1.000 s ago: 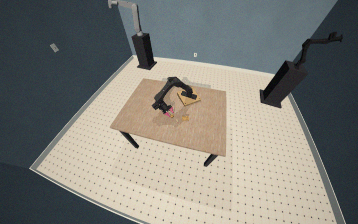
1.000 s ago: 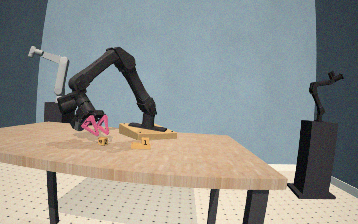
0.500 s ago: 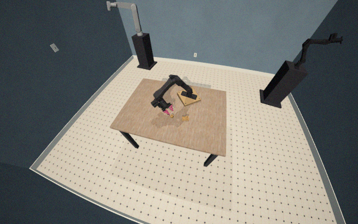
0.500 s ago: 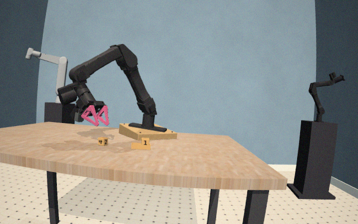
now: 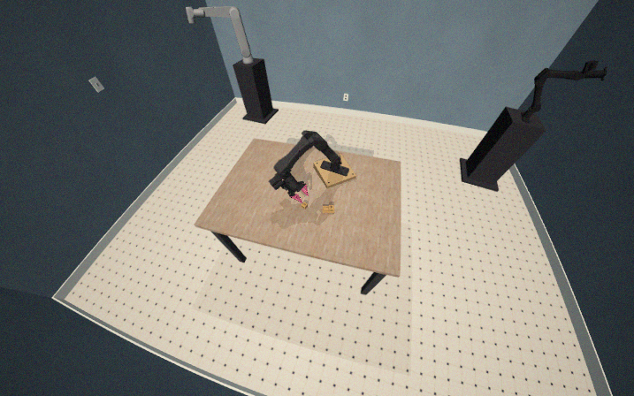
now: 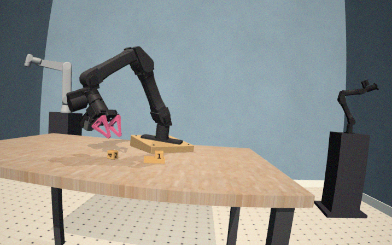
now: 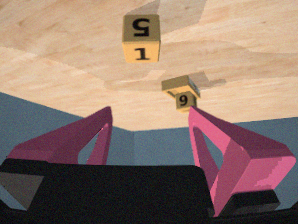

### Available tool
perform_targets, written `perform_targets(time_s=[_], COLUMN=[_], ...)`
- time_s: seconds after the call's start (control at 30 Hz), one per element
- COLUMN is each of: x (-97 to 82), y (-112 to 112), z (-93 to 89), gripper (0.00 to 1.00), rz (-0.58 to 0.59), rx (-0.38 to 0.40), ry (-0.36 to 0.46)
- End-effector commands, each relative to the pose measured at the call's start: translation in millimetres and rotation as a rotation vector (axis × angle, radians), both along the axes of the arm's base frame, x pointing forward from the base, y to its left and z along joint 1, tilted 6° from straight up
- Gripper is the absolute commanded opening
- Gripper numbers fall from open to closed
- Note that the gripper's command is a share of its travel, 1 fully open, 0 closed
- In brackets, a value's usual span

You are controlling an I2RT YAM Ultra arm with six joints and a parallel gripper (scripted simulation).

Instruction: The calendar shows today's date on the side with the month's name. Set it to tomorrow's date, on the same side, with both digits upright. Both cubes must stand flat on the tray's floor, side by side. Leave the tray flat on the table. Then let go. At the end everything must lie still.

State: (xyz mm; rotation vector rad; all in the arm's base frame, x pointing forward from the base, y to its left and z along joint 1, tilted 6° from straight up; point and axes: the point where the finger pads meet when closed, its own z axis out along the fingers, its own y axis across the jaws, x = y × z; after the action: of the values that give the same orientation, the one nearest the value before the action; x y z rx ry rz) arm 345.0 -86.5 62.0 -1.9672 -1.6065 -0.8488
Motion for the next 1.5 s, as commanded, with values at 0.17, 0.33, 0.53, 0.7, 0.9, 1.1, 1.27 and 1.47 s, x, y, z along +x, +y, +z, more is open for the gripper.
perform_targets(time_s=[0.17, 0.33, 0.53, 0.7, 0.9, 1.1, 1.27, 1.47], x=[4.2, 4.5, 4.1, 4.8, 8.5, 7.2, 5.5, 5.5], y=[-1, 0, 1, 1, 0, 2, 3, -3], z=[10.4, 10.7, 10.2, 11.4, 14.9, 13.2, 12.2, 17.1], gripper=[0.64, 0.64, 0.64, 0.64, 0.64, 0.64, 0.64, 1.0], rz=[-0.018, -0.018, -0.022, -0.031, -0.037, -0.042, -0.047, -0.066], rx=[-0.186, -0.206, -0.363, -0.43, -0.464, -0.619, -0.683, -0.697], ry=[0.005, 0.009, 0.049, 0.058, 0.052, 0.097, 0.114, 0.119])
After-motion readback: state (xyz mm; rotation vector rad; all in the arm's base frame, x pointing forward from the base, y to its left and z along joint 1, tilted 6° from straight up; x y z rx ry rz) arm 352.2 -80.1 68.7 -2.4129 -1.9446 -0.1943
